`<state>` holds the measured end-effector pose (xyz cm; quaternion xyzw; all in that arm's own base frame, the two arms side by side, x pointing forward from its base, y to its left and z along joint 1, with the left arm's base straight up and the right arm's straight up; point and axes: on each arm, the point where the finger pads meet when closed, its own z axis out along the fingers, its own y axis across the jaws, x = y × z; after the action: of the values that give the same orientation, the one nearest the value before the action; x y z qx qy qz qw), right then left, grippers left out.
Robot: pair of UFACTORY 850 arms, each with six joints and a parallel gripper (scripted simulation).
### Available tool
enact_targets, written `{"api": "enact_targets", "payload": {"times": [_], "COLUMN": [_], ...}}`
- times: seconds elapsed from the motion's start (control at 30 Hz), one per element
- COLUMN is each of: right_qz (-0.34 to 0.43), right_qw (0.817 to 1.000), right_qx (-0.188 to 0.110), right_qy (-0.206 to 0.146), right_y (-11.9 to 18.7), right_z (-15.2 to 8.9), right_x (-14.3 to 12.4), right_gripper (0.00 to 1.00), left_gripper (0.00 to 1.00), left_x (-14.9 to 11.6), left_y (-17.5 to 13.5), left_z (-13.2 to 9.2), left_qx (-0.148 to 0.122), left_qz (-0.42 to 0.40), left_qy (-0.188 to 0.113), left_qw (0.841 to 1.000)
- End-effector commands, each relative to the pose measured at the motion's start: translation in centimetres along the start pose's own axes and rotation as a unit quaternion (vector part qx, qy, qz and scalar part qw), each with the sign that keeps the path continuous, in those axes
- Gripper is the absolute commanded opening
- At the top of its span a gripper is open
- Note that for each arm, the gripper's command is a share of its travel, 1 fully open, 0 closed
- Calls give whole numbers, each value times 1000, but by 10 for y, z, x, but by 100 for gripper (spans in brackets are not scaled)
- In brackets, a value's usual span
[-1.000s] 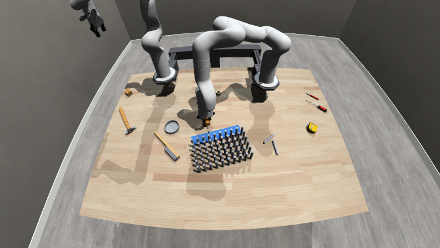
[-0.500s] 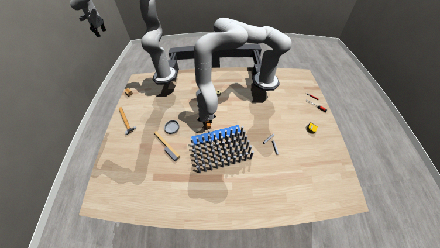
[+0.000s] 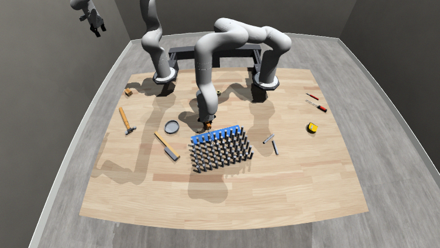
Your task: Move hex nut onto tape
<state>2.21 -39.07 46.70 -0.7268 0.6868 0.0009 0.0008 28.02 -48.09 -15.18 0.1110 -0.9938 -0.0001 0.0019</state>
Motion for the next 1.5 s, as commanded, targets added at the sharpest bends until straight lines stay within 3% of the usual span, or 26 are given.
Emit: {"api": "enact_targets", "payload": {"times": [0.0, 0.33, 1.0, 1.47], "right_qz": [0, 0, 0, 0], "right_qw": [1000, 1000, 1000, 1000], "right_qx": [0, 0, 0, 0], "right_qy": [1, 1, 1, 1], "right_y": [0, 0, 0, 0], "right_z": [-1, -1, -1, -1], "right_x": [0, 0, 0, 0], "right_gripper": [100, 100, 100, 100], "left_gripper": [0, 0, 0, 0], "left_x": [0, -6, -43, -45], "left_y": [-1, -1, -1, -1], "left_z": [-1, -1, -1, -1], "left_qx": [1, 1, 1, 1], "left_qz": [0, 0, 0, 0], "left_qy": [0, 0, 0, 0], "left_qw": [1000, 1000, 1000, 1000]}}
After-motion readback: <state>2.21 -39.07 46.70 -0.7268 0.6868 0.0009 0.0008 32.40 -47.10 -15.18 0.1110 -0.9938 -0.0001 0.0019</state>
